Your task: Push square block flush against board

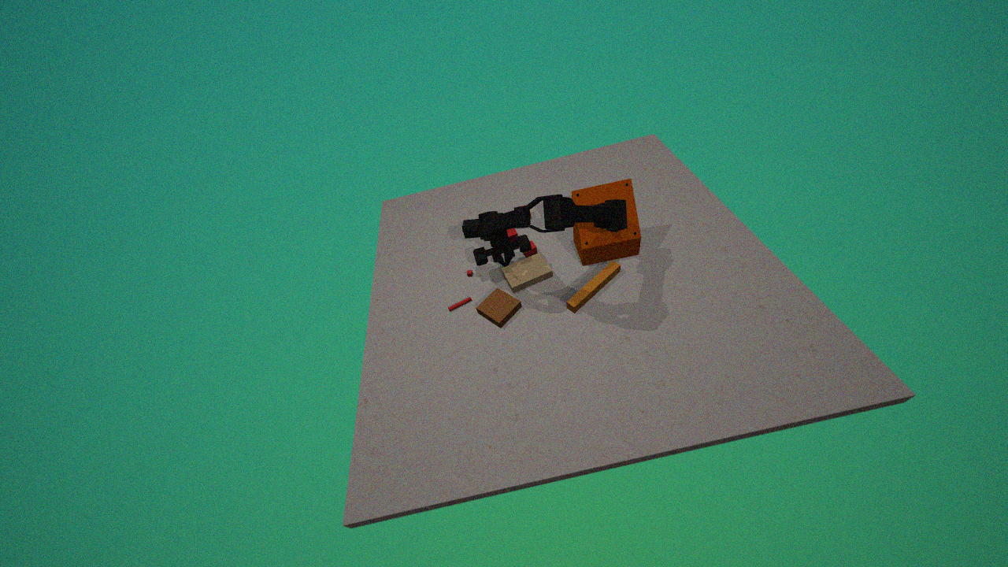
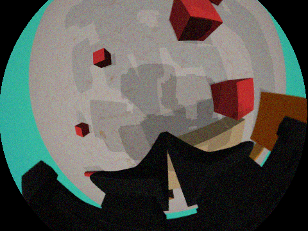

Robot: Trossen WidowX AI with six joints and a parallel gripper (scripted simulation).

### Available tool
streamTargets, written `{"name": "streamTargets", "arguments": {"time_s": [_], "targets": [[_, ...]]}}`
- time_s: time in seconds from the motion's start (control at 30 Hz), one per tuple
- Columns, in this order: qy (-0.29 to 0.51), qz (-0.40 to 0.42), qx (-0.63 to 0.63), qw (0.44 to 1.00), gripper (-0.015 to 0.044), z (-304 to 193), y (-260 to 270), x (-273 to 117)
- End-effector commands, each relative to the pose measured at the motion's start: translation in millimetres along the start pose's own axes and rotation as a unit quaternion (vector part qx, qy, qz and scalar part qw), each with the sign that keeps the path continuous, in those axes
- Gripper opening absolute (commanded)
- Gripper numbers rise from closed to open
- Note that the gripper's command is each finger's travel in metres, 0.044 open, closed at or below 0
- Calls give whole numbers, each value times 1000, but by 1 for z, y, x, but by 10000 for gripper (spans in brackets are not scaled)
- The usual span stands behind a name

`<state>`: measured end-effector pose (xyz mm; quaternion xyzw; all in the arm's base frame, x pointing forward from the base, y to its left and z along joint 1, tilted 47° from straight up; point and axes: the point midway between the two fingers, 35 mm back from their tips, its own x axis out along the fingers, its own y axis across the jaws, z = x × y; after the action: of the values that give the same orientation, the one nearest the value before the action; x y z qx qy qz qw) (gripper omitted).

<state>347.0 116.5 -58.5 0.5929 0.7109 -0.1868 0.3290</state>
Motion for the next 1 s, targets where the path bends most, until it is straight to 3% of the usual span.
{"name": "streamTargets", "arguments": {"time_s": [0.0, 0.97], "targets": [[5, -3, 0, 1000, 0, -10, -1, 3], [5, -4, 1, 1000, 0, -54, -5, 3]]}}
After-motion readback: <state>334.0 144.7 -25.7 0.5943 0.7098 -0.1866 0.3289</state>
